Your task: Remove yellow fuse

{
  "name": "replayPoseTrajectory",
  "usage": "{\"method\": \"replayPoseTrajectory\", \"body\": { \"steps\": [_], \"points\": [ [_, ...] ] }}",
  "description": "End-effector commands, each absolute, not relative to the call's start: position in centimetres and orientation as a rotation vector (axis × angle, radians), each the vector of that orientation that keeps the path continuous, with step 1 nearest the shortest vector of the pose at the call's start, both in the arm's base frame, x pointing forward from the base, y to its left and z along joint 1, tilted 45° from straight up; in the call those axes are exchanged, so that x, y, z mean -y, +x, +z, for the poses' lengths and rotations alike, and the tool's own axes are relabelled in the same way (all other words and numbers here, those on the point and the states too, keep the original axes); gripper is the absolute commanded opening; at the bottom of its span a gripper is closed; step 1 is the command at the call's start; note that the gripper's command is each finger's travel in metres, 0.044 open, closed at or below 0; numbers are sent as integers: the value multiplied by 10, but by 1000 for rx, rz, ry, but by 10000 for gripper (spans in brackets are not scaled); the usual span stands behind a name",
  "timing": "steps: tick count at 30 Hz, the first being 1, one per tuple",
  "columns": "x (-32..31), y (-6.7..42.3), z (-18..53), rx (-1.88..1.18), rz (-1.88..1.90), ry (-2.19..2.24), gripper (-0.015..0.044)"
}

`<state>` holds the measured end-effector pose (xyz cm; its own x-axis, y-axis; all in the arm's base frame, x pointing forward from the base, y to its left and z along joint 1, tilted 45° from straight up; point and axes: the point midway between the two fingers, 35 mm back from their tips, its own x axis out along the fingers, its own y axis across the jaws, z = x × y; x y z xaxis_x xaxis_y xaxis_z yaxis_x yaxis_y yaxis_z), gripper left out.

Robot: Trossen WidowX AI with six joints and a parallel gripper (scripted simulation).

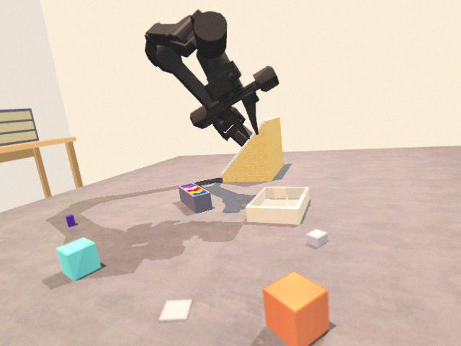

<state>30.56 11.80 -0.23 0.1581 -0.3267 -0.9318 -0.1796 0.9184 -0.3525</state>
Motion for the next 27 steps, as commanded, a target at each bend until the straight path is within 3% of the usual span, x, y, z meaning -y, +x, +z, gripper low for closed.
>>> {"method": "replayPoseTrajectory", "body": {
  "steps": [1,9,27],
  "points": [
    [-42,302,13,-1352,-575,-236,74],
    [39,287,40,-1121,-1087,-14,74],
    [46,285,38,-1116,-1095,-11,74]
  ]
}}
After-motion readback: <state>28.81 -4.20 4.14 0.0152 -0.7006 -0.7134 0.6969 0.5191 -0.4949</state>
